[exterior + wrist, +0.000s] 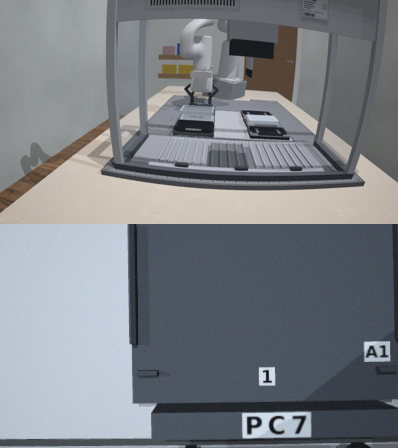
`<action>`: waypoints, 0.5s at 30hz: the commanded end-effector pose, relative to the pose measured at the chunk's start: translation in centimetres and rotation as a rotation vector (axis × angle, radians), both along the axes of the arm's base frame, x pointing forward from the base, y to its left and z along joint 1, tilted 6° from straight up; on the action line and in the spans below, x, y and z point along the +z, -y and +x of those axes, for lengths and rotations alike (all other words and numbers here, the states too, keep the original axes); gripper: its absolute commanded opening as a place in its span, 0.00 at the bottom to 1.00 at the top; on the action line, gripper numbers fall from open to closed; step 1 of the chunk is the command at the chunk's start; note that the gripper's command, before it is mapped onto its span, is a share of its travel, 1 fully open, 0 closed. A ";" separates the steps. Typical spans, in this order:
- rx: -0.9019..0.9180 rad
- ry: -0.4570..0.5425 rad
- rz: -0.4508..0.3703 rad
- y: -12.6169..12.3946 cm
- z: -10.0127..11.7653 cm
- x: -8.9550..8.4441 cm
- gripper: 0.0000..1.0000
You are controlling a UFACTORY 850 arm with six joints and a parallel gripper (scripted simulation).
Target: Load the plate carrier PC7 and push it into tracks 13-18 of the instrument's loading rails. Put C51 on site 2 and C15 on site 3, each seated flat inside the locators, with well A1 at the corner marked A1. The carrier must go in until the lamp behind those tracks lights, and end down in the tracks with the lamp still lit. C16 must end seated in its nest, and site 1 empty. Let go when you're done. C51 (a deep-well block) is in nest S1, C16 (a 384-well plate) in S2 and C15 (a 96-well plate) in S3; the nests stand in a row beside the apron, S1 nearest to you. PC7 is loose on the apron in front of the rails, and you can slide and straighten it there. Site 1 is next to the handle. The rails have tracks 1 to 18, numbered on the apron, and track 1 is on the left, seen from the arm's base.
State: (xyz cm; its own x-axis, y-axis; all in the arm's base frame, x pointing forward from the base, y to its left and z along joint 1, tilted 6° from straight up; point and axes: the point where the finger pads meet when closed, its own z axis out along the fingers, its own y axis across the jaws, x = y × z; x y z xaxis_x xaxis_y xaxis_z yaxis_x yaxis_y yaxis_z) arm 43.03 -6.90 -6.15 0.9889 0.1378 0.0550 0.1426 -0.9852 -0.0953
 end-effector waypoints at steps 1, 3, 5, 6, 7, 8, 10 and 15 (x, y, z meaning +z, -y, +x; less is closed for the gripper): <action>0.000 0.003 -0.002 0.0 0.1 -0.2 0.82; 0.000 0.003 -0.002 0.0 0.1 -0.3 0.82; 0.000 0.003 -0.002 0.0 0.1 -0.4 0.82; 0.000 0.003 -0.002 0.0 0.1 -0.5 0.82; 0.000 0.003 -0.002 0.0 0.1 -0.6 0.82; 0.000 0.003 -0.002 -0.1 0.1 -0.6 0.82; 0.000 0.003 -0.002 -0.1 0.1 -0.7 0.82; 0.000 0.003 -0.002 -0.1 0.1 -0.7 0.82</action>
